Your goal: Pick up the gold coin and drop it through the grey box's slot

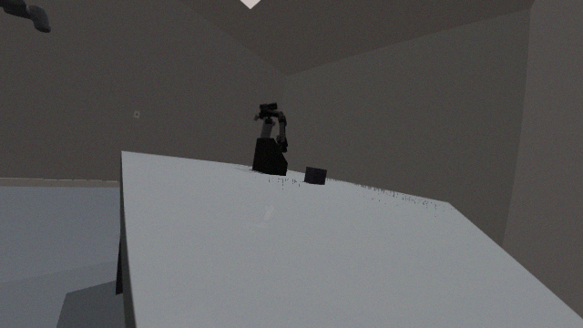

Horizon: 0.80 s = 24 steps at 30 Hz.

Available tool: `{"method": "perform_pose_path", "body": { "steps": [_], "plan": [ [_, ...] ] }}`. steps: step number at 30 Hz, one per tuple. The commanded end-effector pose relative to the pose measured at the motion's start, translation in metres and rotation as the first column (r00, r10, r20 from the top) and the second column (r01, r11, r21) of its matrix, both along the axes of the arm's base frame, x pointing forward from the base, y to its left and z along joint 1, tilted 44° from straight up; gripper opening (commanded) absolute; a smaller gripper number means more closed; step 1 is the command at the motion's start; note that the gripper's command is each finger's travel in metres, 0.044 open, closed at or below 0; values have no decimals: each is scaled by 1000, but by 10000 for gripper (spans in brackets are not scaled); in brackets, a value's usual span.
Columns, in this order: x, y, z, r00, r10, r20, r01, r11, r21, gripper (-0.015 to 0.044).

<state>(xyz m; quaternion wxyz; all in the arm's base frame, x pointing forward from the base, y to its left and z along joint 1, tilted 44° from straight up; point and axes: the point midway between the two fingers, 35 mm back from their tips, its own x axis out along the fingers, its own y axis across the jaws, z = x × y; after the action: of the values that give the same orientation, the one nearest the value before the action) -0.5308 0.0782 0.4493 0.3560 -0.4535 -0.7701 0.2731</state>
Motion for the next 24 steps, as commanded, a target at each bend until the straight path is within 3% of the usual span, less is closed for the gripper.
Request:
{"method": "perform_pose_path", "body": {
  "steps": [1,9,15,24],
  "plan": [
    [0,-1,0,1000,3,0,-3,1000,1,374],
    [-12,-81,7,972,236,-5,-235,971,40,164],
    [-16,-168,3,886,461,50,-463,883,72,161],
    [9,-303,-16,639,754,154,-767,639,56,161]
  ]
}}
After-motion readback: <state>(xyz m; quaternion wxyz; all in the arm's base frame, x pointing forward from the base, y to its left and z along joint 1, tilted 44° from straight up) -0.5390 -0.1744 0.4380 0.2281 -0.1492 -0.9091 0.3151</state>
